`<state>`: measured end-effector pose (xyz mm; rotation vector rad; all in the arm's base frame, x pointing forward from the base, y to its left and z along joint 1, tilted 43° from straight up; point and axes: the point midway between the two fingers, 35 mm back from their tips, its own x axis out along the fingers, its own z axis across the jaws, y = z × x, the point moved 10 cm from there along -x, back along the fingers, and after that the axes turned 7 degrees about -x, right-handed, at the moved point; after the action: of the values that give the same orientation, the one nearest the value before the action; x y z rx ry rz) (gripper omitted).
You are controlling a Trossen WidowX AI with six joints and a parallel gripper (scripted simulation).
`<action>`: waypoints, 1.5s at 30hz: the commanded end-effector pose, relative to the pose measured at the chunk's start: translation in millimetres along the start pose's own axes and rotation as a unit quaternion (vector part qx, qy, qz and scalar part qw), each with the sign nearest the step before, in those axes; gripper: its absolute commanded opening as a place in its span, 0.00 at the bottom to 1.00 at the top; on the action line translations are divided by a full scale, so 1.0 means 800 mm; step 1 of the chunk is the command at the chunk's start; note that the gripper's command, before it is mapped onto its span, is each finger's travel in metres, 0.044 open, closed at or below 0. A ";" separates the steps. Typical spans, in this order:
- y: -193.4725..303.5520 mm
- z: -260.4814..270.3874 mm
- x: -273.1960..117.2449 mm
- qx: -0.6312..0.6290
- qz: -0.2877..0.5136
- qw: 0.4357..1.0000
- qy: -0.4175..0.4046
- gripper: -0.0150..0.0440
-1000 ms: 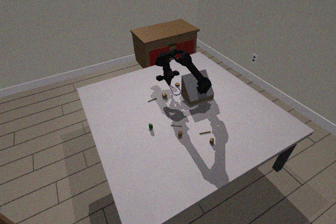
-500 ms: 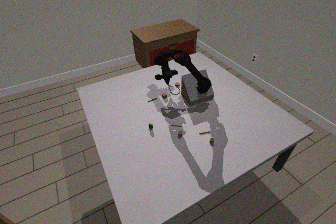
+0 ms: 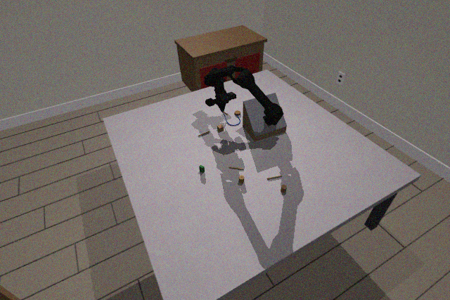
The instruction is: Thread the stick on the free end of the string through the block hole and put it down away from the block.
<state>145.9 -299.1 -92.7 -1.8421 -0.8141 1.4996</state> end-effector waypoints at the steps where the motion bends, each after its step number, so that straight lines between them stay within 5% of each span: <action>1: 0.006 0.000 0.000 0.001 0.005 1.000 -0.003 0.25; 45: 0.059 -0.008 -0.014 -0.003 0.059 0.998 -0.009 0.25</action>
<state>153.6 -335.1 -118.9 -1.9125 -0.7371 1.5800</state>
